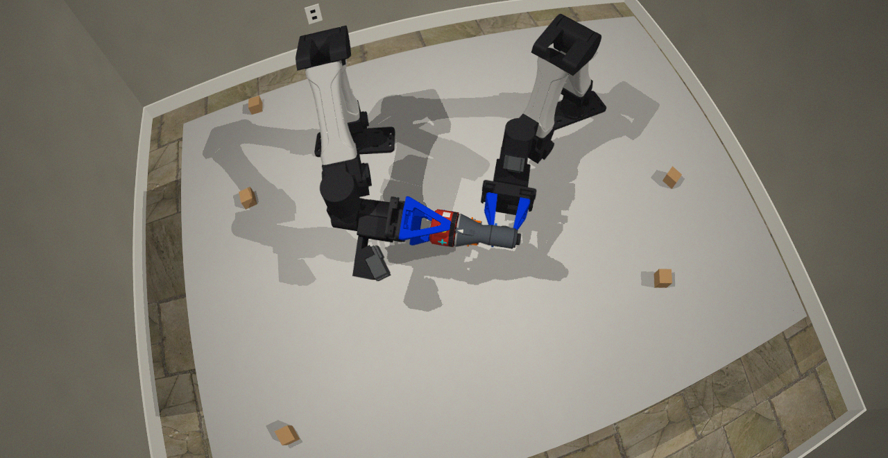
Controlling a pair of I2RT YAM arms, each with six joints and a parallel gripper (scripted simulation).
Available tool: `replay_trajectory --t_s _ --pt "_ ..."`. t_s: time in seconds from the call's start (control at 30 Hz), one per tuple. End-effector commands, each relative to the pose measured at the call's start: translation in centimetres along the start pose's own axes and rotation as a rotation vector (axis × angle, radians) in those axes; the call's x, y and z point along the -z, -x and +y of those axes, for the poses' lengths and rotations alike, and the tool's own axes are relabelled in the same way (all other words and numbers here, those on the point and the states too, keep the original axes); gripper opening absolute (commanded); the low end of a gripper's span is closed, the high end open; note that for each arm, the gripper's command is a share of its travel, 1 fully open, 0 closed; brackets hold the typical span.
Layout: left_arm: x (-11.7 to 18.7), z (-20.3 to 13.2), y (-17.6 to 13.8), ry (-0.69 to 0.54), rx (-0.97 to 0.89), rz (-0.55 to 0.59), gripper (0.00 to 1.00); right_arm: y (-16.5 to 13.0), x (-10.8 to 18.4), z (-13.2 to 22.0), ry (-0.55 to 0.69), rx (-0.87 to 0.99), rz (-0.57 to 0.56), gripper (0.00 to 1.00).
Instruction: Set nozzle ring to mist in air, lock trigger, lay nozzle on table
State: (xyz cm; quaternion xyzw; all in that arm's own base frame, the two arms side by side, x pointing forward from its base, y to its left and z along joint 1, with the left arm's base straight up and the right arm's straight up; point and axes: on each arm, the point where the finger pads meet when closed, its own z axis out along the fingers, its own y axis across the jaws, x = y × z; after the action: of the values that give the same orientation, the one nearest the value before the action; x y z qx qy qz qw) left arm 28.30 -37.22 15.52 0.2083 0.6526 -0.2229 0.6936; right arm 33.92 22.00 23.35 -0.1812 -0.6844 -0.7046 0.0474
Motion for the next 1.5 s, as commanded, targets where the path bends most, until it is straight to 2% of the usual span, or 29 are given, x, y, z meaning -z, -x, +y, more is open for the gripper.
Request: replay_trajectory --t_s 0.0,0.03,0.07,0.53,0.57,1.1,1.13,1.3,1.47 --pt "-0.5 0.0 5.8 0.005 0.095 -0.176 0.36 0.4 0.3 0.8 0.017 0.031 -0.014 0.92" --pt "-0.5 0.0 5.8 0.005 0.095 -0.176 0.36 -0.4 -0.1 0.7 0.013 0.026 0.000 0.92" --pt "-0.5 0.0 5.8 0.005 0.095 -0.176 0.36 -0.5 -0.3 0.7 0.010 0.032 0.007 0.00" --pt "-0.5 0.0 5.8 0.009 0.096 -0.176 0.36 -0.5 -0.2 0.7 0.011 0.034 0.005 0.00" --pt "-0.5 0.0 5.8 0.009 0.096 -0.176 0.36 -0.5 -0.2 0.7 0.011 0.034 0.005 0.87" --pt "-0.5 0.0 5.8 0.006 0.095 -0.176 0.36 -0.5 -0.2 0.7 0.011 0.034 0.005 0.87" --pt "-0.5 0.0 5.8 0.006 0.095 -0.176 0.36 -0.6 1.2 0.4 0.013 0.028 -0.012 0.87" --pt "-0.5 0.0 5.8 0.006 0.095 -0.176 0.36 -0.4 1.6 0.9 0.014 0.038 -0.008 0.87" --pt "-0.5 0.0 5.8 0.006 0.095 -0.176 0.36 -0.4 3.3 0.2 0.005 0.010 -0.011 0.87"
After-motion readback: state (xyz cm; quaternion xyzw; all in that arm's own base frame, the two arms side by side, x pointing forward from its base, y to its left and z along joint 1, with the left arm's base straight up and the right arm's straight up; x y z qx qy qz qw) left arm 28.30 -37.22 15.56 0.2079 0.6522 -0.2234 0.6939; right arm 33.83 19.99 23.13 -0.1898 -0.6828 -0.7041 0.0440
